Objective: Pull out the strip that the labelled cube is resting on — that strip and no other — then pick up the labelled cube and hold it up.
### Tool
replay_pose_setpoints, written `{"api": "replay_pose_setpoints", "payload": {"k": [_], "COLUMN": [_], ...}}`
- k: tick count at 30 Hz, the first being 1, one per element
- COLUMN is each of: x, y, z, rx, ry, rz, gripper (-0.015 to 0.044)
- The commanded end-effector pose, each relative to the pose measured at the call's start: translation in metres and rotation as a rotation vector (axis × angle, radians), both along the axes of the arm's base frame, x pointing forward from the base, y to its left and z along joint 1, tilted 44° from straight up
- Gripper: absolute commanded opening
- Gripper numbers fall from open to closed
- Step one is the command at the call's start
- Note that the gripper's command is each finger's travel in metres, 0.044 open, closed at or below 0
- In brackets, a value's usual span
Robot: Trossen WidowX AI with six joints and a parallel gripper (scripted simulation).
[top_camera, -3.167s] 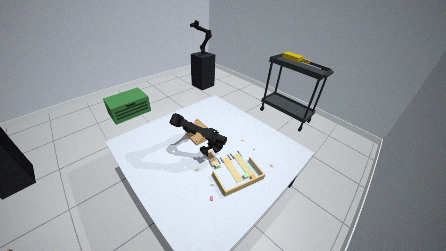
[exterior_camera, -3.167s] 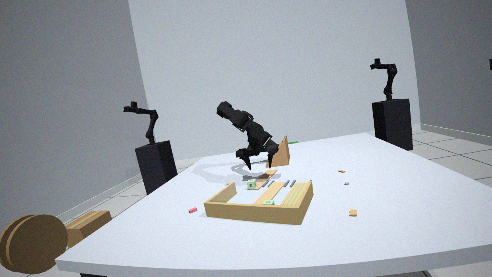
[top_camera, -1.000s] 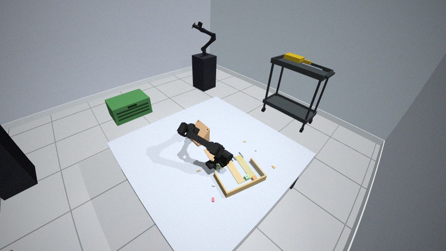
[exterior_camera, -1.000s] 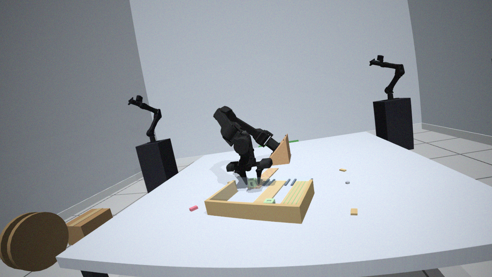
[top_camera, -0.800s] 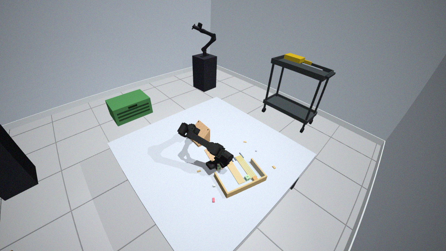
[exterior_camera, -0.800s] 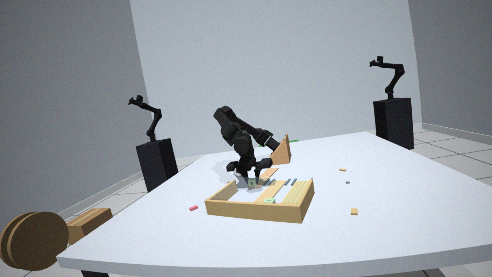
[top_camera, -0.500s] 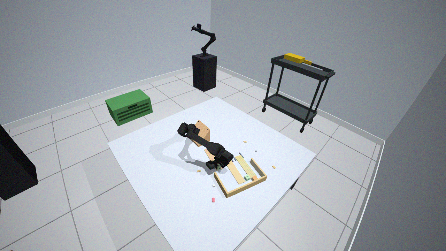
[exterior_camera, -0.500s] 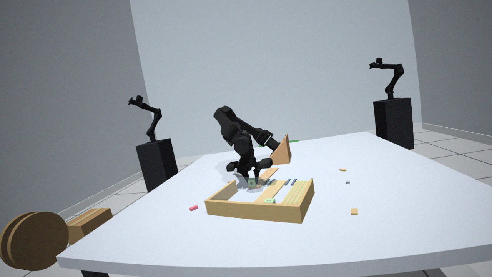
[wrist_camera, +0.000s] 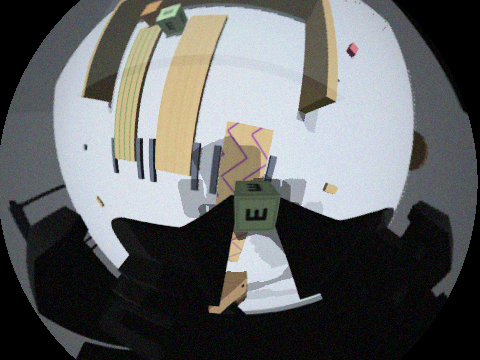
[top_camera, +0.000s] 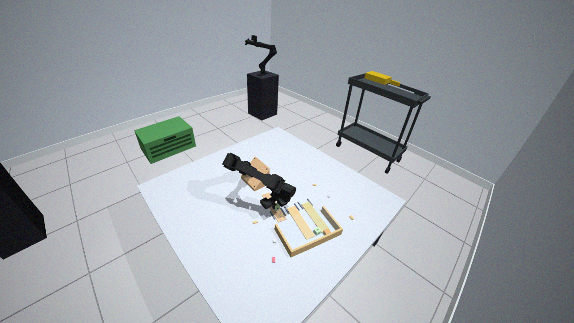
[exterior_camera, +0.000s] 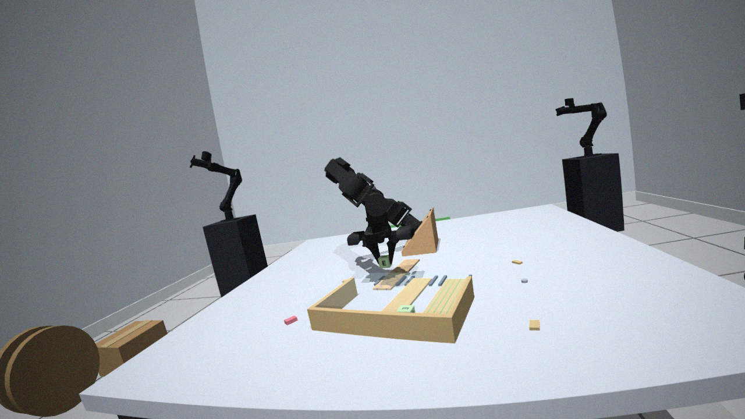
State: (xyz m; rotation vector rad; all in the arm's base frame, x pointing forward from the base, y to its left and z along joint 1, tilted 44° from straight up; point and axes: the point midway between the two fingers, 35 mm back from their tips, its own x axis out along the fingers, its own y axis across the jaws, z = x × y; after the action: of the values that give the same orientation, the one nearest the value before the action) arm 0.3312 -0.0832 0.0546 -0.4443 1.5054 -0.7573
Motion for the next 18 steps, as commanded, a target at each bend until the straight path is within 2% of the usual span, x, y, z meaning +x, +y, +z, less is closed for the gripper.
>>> {"api": "replay_pose_setpoints", "payload": {"k": [1, 12, 18], "x": [-0.006, -0.04, -0.038], "y": [0.004, 0.014, 0.029], "z": [0.003, -0.002, 0.013], "rx": [0.002, 0.002, 0.004], "ry": [-0.006, -0.005, -0.005], "rz": [-0.005, -0.005, -0.005], "gripper": [0.0, 0.0, 0.0]}}
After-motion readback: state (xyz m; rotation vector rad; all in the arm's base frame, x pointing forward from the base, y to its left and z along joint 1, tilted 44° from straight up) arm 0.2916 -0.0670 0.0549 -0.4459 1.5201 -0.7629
